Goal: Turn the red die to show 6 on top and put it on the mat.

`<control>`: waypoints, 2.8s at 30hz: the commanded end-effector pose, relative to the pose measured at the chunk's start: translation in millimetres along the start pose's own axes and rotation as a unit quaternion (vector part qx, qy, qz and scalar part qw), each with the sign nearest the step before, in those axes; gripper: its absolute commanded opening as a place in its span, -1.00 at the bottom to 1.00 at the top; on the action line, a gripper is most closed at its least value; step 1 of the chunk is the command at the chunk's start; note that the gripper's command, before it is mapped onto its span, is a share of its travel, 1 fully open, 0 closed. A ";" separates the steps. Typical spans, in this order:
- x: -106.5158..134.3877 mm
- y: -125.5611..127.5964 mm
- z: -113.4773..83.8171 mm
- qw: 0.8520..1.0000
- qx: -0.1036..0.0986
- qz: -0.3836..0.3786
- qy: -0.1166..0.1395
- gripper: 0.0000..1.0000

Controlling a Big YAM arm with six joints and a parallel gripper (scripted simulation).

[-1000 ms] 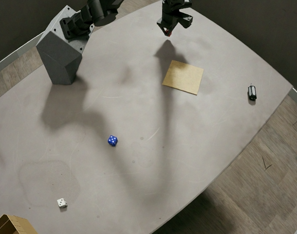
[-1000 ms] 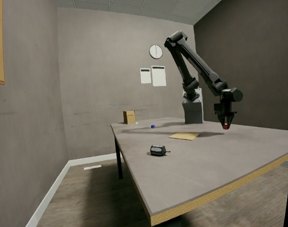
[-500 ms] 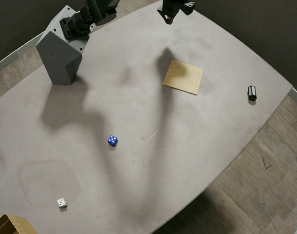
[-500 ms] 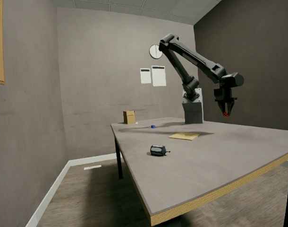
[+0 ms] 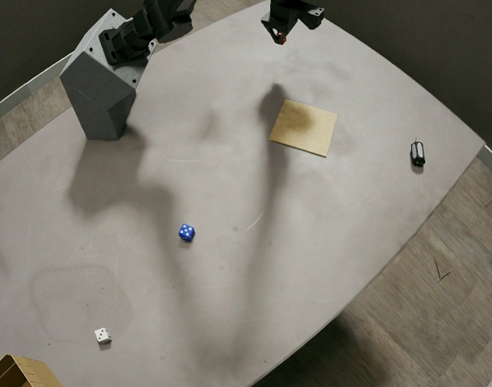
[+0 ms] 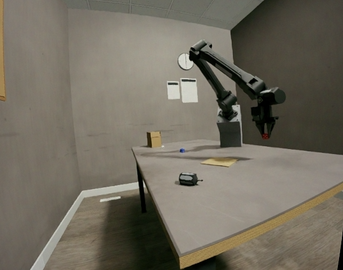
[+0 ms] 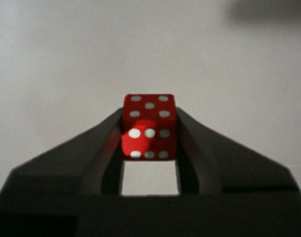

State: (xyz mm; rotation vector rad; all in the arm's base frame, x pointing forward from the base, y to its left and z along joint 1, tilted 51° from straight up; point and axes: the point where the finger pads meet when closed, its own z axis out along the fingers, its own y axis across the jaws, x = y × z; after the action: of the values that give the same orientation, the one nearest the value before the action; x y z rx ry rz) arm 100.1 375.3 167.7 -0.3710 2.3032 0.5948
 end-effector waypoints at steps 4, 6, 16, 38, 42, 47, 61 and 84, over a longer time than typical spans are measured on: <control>-43.1 -45.2 -3.9 0.999 0.007 -0.053 -0.008 -0.60; -66.7 -65.4 -5.9 0.997 0.002 -0.078 -0.015 -0.60; -141.8 -131.0 -8.8 0.985 0.007 -0.170 -0.012 -0.60; -166.5 -158.3 -11.4 0.977 0.002 -0.212 -0.014 -0.60; -167.8 -158.0 -7.7 0.978 0.002 -0.209 -0.018 -0.60; -158.6 -163.8 5.6 0.978 0.005 -0.209 -0.009 -0.60; -169.0 -165.0 57.4 0.978 0.007 -0.206 -0.017 -0.60; -164.5 -167.2 88.4 0.978 0.008 -0.206 -0.012 -0.60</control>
State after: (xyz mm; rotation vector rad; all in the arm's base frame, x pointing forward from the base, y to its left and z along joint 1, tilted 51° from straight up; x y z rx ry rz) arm 330.4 293.9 171.6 -0.8094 2.1277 0.3718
